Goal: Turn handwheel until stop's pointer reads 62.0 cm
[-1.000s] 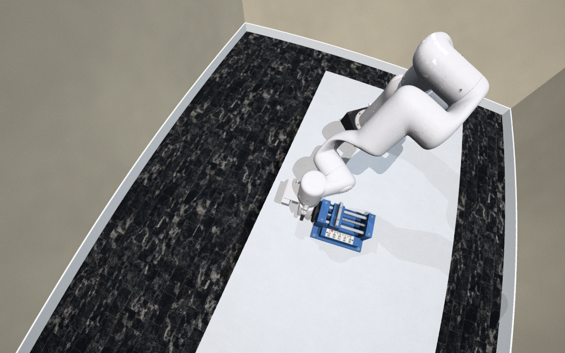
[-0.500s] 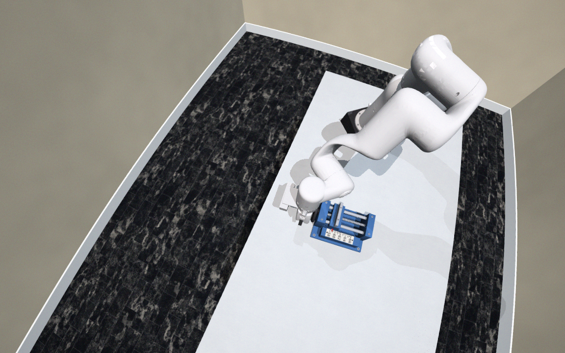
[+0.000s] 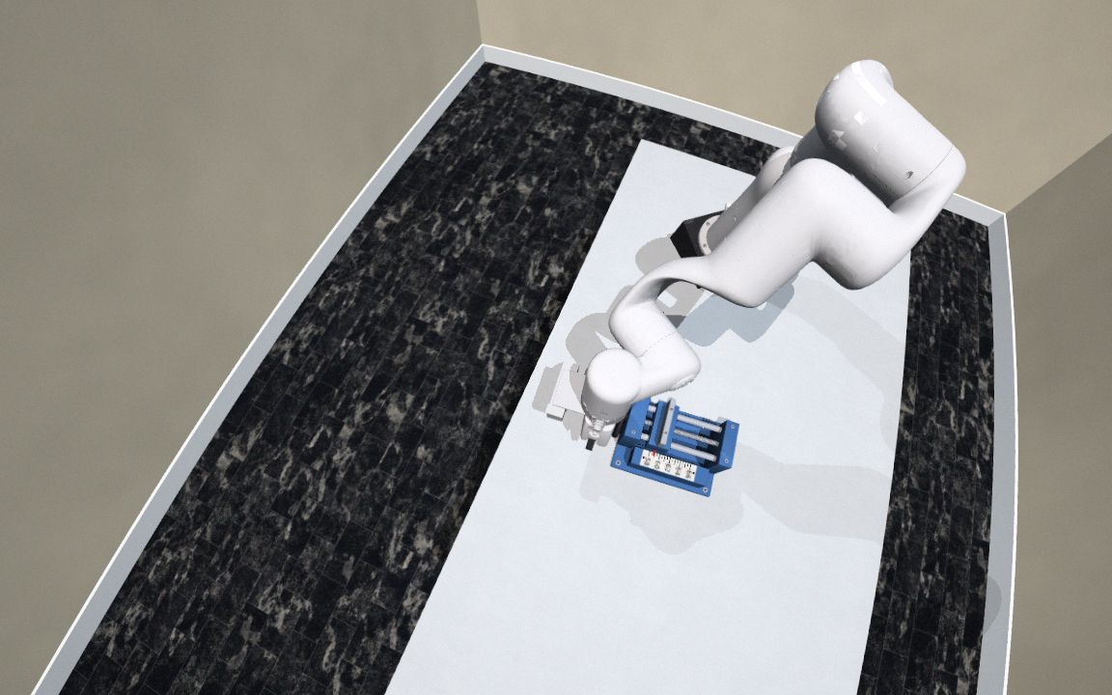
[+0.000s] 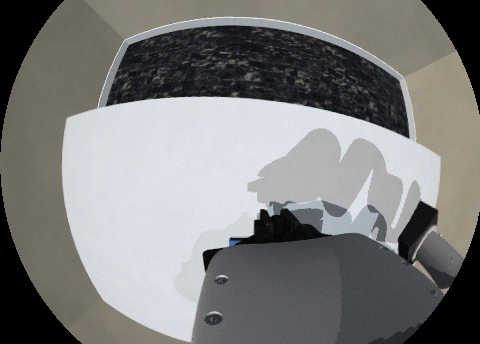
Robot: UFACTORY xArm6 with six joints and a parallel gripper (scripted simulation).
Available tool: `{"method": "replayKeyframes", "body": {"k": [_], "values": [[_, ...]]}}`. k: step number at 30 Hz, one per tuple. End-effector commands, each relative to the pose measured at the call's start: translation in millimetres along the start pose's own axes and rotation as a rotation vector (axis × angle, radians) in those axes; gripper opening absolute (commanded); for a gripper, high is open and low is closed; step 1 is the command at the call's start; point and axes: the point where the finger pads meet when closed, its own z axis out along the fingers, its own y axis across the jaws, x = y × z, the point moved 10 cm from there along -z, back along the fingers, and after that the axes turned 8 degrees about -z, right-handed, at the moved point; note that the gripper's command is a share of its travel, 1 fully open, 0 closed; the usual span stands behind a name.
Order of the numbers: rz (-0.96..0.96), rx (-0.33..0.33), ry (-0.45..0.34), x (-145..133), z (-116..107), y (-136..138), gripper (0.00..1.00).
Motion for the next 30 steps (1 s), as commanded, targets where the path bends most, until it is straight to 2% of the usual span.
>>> {"method": "replayKeyframes", "body": {"k": [1,18,30], "values": [[0.001,0.0,0.0,0.4,-10.4,1.2,0.06],[0.001,0.0,0.0,-2.2,-31.5,19.4,0.06],[0.001,0.0,0.0,-4.8,-33.7,37.1,0.06]]}}
